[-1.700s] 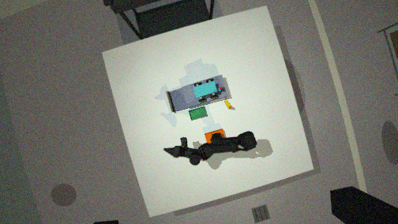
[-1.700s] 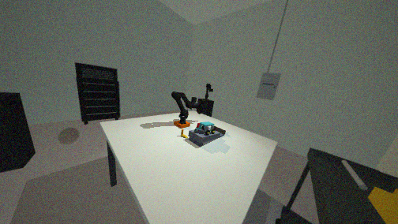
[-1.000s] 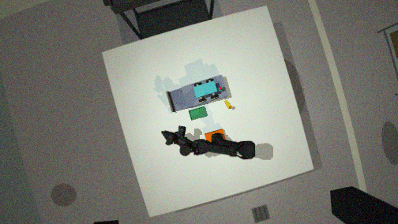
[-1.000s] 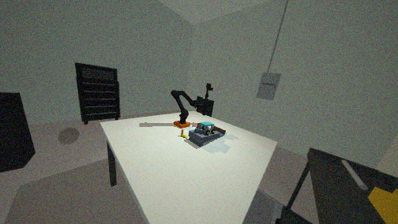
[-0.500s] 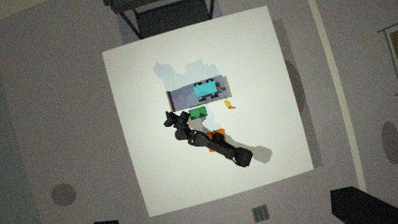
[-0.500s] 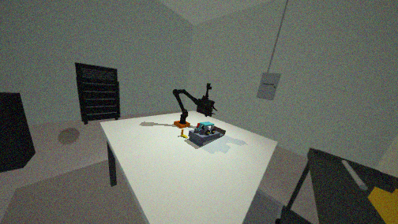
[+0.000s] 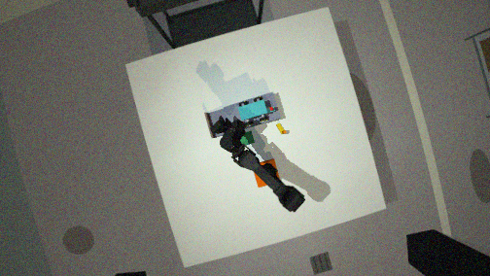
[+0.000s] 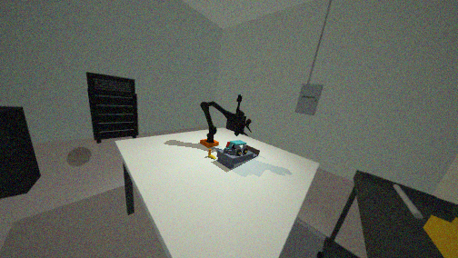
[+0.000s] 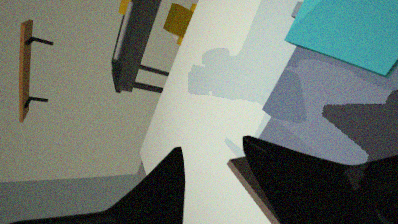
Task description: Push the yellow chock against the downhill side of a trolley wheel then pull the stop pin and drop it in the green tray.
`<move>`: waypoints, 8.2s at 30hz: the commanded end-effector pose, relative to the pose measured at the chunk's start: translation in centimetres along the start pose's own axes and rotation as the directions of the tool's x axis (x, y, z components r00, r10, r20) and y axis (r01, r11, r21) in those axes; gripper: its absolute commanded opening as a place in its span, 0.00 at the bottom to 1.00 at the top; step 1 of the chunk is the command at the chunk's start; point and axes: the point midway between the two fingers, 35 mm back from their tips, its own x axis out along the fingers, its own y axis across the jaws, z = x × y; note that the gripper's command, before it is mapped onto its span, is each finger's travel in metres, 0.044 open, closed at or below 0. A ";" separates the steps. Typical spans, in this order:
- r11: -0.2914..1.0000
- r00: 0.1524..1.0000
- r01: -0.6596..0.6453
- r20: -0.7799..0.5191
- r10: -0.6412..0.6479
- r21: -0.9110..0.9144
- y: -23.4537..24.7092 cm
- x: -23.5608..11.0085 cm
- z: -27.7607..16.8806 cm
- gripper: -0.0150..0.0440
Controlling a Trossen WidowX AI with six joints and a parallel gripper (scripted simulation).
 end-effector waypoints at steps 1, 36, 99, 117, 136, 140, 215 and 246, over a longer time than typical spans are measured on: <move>0.997 0.995 0.083 0.054 -0.082 -0.012 -1.1 0.9 3.2 0.58; 0.691 0.694 0.712 0.021 -0.719 0.129 -17.7 -5.0 20.6 0.58; 0.452 0.462 0.884 -0.380 -0.801 0.121 -29.8 -9.2 15.3 0.58; 0.452 0.462 0.884 -0.380 -0.801 0.121 -31.5 -8.2 14.5 0.58; 0.450 0.462 0.884 -0.375 -0.804 0.125 -31.6 -8.2 14.6 0.27; 0.451 0.462 0.884 -0.378 -0.802 0.123 -30.7 -8.7 15.0 0.25; 0.598 0.464 0.588 -0.378 -0.801 -0.545 -19.8 -15.0 20.0 0.25; 0.326 0.466 -0.192 -0.378 -0.800 -0.926 -19.8 -15.0 20.0 0.25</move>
